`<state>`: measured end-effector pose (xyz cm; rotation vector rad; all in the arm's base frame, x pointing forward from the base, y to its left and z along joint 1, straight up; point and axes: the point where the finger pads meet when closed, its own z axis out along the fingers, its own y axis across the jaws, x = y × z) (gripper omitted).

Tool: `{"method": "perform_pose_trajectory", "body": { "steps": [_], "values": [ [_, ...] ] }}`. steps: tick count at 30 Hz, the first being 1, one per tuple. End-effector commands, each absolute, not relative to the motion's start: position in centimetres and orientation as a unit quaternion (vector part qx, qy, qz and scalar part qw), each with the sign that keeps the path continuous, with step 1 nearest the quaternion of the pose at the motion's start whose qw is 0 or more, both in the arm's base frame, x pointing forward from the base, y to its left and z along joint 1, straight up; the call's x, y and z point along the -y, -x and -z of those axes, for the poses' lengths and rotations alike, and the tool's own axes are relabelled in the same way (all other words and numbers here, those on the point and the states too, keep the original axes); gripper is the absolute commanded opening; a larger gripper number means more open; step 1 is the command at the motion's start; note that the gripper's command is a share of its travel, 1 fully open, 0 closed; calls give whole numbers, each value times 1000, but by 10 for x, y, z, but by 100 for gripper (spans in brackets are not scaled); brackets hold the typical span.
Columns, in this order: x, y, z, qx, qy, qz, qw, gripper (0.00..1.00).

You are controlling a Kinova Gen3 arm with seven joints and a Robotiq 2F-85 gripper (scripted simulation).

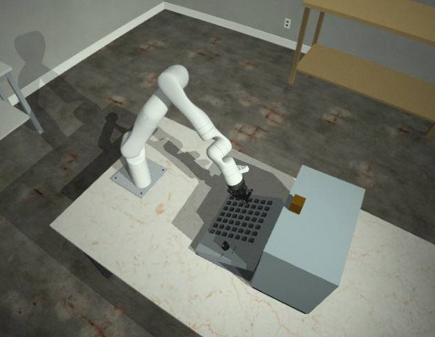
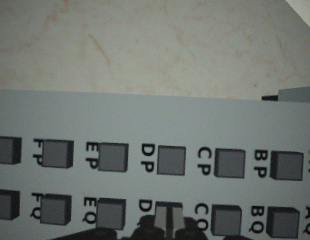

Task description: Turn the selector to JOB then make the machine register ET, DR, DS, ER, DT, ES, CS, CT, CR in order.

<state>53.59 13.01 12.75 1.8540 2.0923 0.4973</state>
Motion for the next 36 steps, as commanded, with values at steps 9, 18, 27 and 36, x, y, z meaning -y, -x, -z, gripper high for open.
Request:
{"method": "perform_pose_trajectory", "body": {
  "steps": [9, 18, 27, 36],
  "values": [
    [-130, -539, -126, -729, -645, -174, 153, 10],
    [-130, -539, -126, -729, -645, -174, 153, 10],
    [-130, -539, -125, -729, -645, -174, 153, 10],
    [-129, -541, -123, -728, -645, -174, 153, 10]
  ]
}}
